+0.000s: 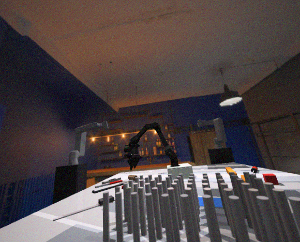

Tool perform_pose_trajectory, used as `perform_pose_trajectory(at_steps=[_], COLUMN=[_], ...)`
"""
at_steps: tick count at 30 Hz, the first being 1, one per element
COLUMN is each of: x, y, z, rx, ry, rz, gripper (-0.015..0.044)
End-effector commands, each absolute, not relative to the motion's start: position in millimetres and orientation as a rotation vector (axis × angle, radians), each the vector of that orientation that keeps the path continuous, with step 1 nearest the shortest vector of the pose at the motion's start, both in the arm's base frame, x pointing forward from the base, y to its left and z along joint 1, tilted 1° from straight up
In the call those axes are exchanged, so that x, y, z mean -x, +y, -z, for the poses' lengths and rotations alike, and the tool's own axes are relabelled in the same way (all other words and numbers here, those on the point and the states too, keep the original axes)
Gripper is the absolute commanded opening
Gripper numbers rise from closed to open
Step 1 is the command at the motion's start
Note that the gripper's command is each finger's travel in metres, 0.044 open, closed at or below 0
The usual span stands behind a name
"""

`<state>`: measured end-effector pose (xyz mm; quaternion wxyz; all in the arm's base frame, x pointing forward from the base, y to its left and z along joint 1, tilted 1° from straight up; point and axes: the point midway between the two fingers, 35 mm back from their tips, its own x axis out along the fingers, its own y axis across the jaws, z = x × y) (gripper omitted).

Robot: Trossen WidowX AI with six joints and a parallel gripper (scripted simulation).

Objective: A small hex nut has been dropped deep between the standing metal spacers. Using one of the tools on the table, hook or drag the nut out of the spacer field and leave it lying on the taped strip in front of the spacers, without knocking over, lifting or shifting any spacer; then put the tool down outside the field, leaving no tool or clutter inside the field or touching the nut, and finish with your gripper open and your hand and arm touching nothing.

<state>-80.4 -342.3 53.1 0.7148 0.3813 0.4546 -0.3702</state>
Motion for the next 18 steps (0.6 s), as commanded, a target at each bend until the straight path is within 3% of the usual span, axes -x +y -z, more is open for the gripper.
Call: perform_pose_trajectory(at_steps=[1, 7, 18], x=[82.5, 82.2, 82.2], y=[-349.5, -349.9, -349.9], z=[-56.8, -57.2, -57.2], rx=[-1.639, -1.973, -1.982], ry=[0.67, 0.484, 0.479], rz=[1.224, 1.39, 1.395], gripper=[0.044, 0.044, 0.044])
